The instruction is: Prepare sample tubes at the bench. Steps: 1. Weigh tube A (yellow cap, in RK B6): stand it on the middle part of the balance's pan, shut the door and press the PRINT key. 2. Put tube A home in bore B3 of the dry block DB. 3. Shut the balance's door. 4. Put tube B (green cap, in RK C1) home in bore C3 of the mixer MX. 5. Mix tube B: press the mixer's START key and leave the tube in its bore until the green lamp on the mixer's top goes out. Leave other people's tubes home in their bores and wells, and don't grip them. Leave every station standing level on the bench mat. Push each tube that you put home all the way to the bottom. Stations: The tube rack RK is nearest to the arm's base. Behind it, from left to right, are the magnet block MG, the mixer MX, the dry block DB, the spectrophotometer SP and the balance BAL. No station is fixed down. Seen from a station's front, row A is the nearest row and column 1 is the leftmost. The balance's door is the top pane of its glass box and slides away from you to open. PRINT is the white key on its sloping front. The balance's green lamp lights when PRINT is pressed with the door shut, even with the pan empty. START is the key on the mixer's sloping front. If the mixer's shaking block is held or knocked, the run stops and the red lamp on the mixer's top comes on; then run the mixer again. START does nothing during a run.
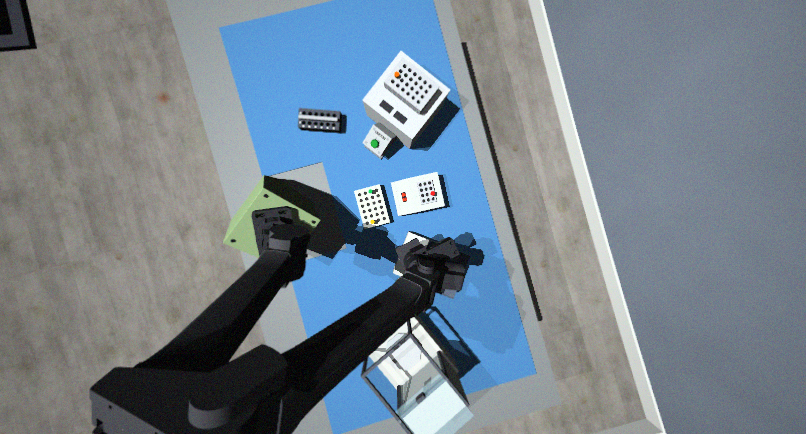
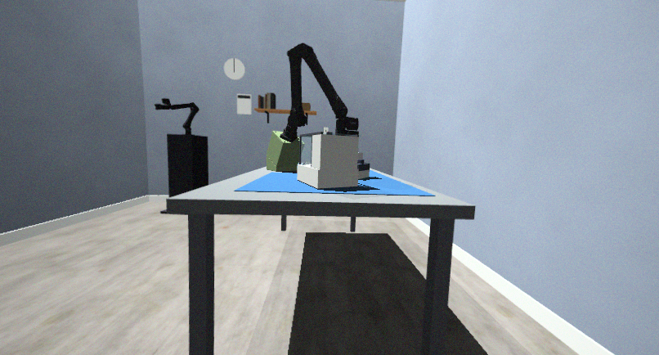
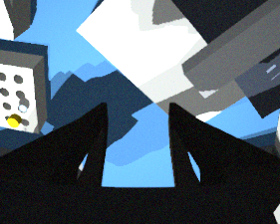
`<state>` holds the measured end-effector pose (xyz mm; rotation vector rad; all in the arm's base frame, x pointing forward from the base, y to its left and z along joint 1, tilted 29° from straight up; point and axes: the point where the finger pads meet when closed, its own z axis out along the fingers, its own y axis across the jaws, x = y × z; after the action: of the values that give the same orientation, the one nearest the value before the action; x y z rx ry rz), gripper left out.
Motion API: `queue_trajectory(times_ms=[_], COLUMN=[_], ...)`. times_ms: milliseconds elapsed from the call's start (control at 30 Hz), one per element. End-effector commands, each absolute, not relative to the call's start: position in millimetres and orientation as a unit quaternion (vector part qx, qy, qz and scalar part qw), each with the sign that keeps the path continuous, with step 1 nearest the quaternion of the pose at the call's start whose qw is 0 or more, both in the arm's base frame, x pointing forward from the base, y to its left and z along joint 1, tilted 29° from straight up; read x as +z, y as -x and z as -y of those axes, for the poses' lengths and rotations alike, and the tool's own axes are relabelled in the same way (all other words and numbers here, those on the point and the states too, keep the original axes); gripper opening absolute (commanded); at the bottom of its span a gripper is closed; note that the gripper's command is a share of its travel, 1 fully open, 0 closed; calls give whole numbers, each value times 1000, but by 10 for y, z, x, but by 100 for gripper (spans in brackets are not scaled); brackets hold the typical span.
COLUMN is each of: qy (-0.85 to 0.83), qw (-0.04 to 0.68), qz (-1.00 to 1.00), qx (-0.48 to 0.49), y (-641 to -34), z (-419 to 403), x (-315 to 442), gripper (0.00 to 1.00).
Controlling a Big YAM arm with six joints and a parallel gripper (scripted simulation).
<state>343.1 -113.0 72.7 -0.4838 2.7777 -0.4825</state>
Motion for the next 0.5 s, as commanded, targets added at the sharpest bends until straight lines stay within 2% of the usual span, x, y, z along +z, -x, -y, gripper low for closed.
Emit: queue_trajectory(times_ms=[0, 467], qy=[133, 96], qw=[162, 172], qz=[-963, -965], qx=[-168, -172], y=[-3390, -2819], z=[886, 319], x=[617, -2], gripper=[36, 36])
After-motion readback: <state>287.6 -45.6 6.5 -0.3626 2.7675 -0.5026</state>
